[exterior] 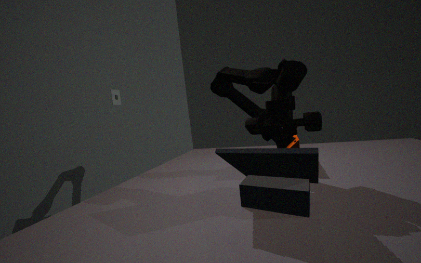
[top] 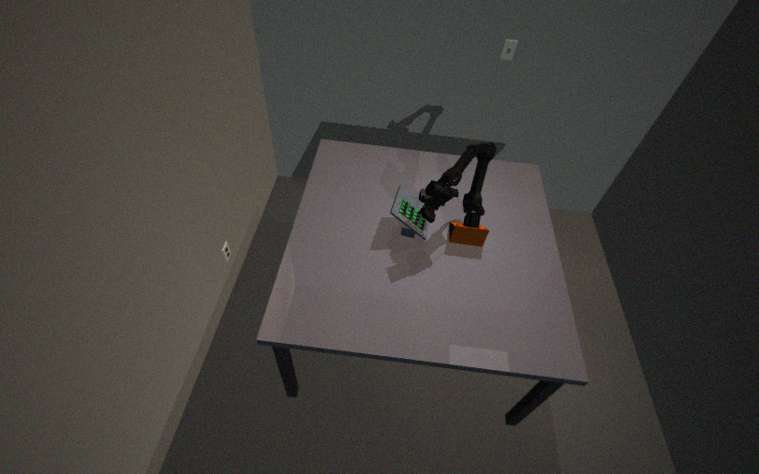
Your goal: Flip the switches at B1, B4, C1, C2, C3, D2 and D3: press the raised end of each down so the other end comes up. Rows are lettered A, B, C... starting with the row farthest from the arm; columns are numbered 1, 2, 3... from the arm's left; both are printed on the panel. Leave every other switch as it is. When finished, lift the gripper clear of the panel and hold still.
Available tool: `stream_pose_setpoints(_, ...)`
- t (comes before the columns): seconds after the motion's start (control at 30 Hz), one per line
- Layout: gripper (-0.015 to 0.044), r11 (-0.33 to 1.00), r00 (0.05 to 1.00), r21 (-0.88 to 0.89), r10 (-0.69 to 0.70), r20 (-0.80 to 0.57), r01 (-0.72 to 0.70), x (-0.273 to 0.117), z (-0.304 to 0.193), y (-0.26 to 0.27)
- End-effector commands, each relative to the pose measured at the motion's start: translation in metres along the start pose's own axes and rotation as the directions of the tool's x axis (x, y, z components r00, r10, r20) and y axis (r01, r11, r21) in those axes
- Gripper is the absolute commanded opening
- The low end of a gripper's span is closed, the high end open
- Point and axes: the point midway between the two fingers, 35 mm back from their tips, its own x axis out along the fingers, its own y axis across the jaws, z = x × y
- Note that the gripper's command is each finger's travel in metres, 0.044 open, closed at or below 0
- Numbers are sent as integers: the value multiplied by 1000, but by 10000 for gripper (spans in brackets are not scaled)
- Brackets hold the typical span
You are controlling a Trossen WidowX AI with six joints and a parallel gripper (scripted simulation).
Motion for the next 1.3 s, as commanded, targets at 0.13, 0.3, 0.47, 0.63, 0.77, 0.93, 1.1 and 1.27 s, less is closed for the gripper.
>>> stream_pose_setpoints(0.13, 0, 1000, 1000, 7, -9, 30, 9, -40, 1, -4)
stream_pose_setpoints(0.3, 0, 1000, 1000, 5, -6, 29, 6, -40, -6, 1)
stream_pose_setpoints(0.47, 0, 1000, 1000, 7, -7, 29, 7, -39, -39, 19)
stream_pose_setpoints(0.63, 0, 1000, 1000, 7, -6, 24, 5, -33, -39, 20)
stream_pose_setpoints(0.77, 0, 1000, 1000, 8, -8, 6, 8, -5, -37, 19)
stream_pose_setpoints(0.93, 0, 1000, 1000, 8, -9, 5, 8, -4, -37, 18)
stream_pose_setpoints(1.1, 0, 1000, 1000, 8, -9, 5, 9, -1, -37, 18)
stream_pose_setpoints(1.27, 0, 1000, 1000, 8, -10, 6, 10, 7, -36, 18)
